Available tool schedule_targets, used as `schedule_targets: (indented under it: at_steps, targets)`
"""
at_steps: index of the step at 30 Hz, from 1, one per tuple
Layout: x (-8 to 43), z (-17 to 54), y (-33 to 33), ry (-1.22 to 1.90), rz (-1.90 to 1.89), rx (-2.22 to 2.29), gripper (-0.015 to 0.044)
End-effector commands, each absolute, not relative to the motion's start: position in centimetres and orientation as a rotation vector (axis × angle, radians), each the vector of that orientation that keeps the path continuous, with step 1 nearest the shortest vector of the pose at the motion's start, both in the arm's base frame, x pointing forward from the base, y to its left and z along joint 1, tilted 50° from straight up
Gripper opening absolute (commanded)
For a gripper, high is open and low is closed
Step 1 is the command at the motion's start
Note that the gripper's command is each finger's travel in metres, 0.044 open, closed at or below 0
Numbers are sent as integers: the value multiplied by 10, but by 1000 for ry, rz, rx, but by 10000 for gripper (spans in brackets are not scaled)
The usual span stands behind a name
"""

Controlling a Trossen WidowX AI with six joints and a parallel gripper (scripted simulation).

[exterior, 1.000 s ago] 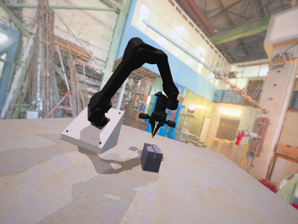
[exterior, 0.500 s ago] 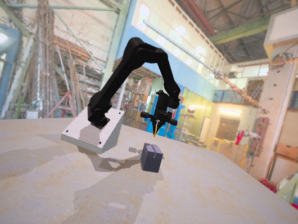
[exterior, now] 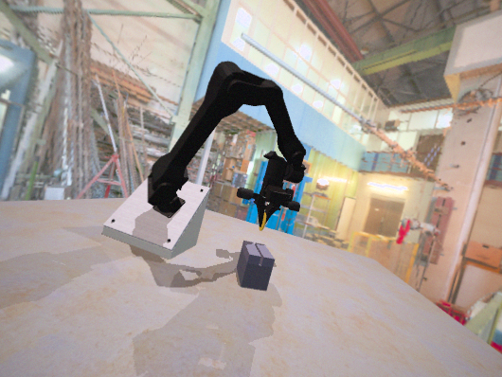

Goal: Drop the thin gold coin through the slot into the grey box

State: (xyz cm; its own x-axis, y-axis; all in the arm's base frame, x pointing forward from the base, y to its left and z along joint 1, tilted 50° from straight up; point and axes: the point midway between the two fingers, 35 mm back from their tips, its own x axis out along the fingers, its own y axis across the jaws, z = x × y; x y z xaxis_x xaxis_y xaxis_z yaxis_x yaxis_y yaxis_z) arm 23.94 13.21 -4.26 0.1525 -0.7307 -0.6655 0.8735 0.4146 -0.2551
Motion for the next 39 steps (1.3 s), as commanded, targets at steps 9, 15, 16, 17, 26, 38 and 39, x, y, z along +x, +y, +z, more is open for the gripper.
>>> schedule_targets:
  at_steps: [9,15,16,17,26,38,39]
  targets:
    - [251,-18,113,819,-1162,203,0]
    - [256,-6,103,819,-1162,202,0]
    - [257,-4,102,819,-1162,202,0]
    - [258,-2,100,819,-1162,202,0]
    - [263,15,85,817,-1164,200,0]
    - [267,37,64,812,-1168,195,0]
    - [267,37,64,811,-1168,195,0]
